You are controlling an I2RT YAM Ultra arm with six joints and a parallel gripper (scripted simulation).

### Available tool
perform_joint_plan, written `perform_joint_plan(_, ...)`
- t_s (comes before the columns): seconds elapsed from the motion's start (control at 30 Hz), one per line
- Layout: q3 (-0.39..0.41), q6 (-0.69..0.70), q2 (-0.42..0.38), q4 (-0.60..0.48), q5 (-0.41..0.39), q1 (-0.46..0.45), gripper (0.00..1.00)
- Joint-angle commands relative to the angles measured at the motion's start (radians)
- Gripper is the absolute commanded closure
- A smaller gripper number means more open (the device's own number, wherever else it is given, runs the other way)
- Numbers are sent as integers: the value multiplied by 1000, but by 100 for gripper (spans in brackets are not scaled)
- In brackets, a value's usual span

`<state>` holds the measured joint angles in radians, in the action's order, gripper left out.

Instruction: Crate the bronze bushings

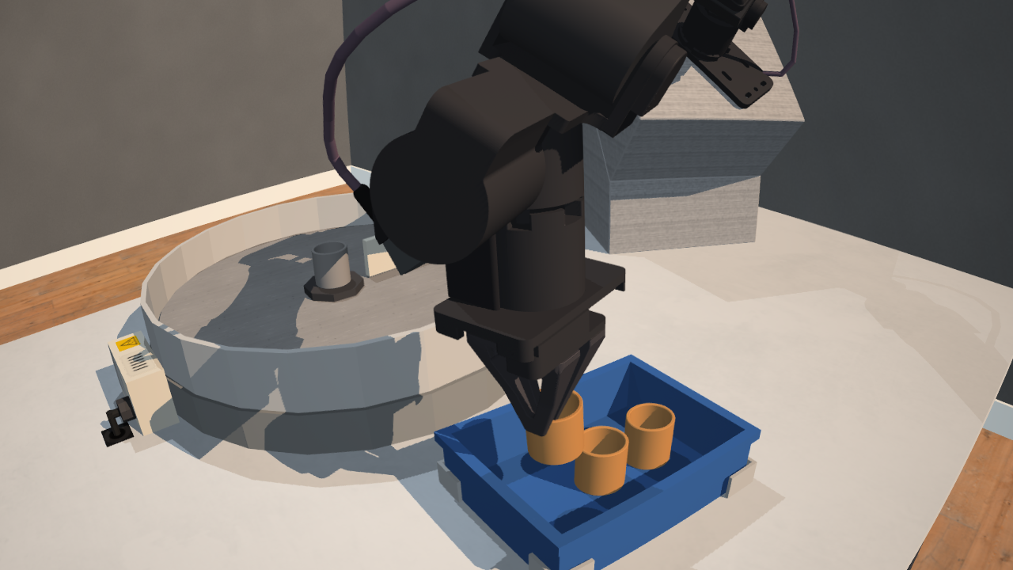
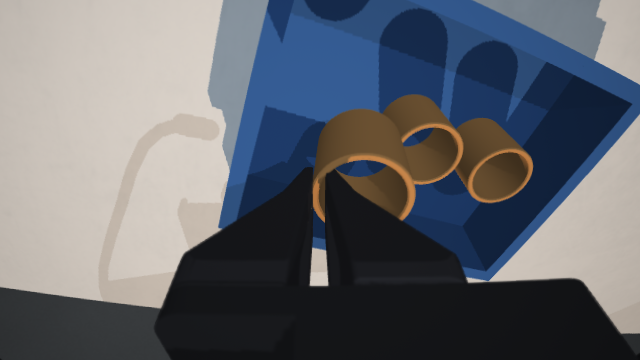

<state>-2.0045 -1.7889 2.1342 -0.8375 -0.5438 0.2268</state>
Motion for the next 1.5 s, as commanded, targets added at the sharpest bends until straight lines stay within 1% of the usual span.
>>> perform_joint_plan(0.0, 0, -16, -37, 36, 17, -22, 100)
perform_joint_plan(1.17, -2, -14, -27, 29, 18, -22, 100)
perform_joint_plan(1.27, -27, -9, 4, 30, 17, -24, 100)
perform_joint_plan(1.47, -35, -2, 13, 25, 14, -26, 100)
